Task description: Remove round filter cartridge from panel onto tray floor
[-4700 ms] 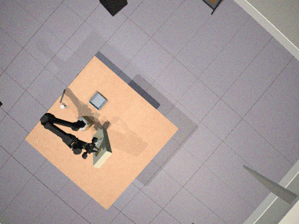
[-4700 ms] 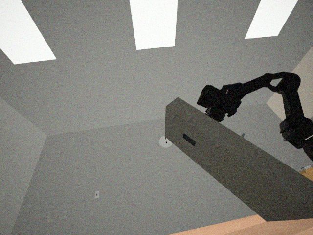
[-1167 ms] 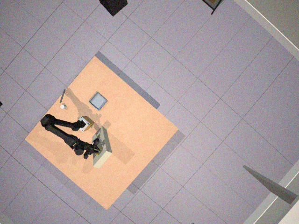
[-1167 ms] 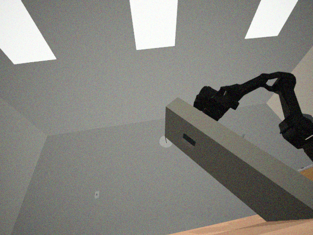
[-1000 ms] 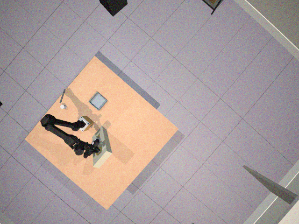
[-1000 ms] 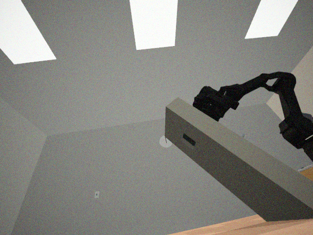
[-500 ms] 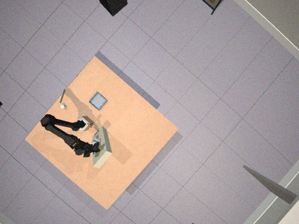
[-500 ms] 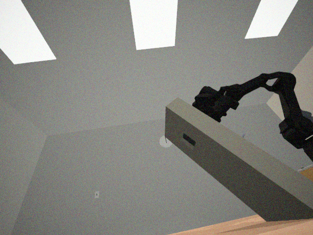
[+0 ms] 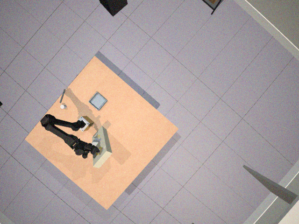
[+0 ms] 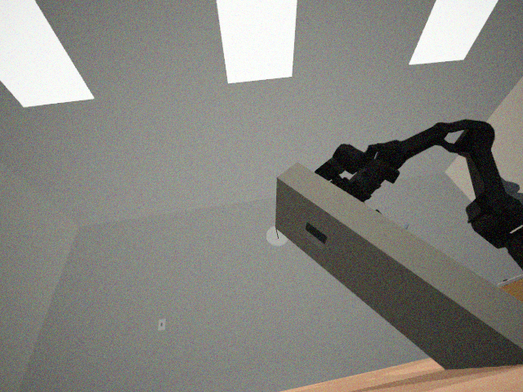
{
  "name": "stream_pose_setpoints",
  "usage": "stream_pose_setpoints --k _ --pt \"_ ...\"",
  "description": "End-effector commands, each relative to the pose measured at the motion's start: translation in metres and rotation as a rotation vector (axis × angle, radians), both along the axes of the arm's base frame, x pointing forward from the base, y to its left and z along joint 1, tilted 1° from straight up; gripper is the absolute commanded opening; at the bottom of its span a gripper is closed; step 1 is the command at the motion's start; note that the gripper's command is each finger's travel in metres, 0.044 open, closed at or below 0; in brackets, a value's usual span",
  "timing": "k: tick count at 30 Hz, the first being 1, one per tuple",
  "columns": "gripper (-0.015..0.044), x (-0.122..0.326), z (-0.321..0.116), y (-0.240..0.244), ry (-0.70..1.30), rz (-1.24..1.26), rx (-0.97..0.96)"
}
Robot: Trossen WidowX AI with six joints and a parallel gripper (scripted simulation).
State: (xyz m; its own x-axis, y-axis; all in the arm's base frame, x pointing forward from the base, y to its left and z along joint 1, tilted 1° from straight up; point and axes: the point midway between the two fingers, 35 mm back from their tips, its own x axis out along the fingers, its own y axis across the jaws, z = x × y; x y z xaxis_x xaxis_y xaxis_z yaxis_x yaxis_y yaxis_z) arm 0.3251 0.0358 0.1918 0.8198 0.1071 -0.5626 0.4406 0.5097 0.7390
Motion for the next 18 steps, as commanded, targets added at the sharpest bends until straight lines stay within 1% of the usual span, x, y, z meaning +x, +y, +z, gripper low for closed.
stream_pose_setpoints --k 1,6,11,18 --pt "0.0000 0.003 -0.003 0.002 0.016 -0.059 0.100" --pt "0.0000 0.003 -0.003 0.002 0.035 -0.157 0.242" --pt "0.0000 0.001 -0.001 0.002 0.030 -0.131 0.205" --pt "0.0000 -0.024 0.019 -0.002 0.030 -0.120 0.189"
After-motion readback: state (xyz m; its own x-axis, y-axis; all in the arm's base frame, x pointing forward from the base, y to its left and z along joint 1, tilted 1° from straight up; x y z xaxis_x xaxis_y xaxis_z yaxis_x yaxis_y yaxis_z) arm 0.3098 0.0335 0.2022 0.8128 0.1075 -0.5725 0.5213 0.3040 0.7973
